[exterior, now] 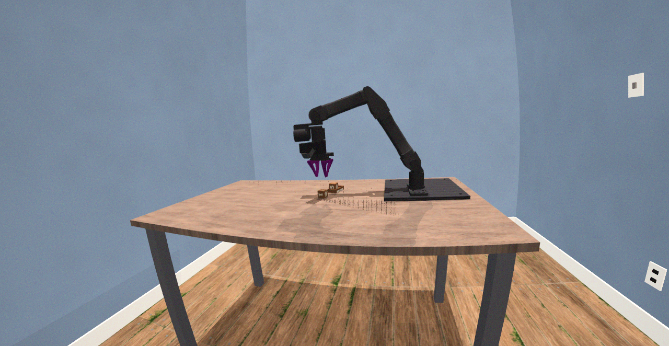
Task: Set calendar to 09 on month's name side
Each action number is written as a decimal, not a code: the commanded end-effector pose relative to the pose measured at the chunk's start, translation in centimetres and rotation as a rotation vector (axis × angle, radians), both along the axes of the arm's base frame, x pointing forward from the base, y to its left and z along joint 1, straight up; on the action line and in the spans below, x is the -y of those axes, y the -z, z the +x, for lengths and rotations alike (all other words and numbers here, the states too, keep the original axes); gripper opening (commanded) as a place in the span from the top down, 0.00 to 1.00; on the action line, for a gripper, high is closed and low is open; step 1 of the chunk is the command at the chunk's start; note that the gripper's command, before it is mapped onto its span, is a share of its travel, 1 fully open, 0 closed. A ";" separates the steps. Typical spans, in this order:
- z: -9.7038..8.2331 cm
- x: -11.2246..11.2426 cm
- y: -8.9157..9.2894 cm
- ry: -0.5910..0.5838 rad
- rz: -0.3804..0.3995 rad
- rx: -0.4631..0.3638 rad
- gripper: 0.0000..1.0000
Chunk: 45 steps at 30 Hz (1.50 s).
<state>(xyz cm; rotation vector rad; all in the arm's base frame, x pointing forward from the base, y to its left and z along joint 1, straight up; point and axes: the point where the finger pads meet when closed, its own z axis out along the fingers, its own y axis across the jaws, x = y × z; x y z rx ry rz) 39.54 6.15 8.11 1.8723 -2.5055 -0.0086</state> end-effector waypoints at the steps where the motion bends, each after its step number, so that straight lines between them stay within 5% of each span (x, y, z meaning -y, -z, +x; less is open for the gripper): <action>1: 0.2 -0.1 -0.7 -0.006 0.004 0.022 0.53; 45: 0.2 0.0 0.1 -0.006 0.004 0.022 0.53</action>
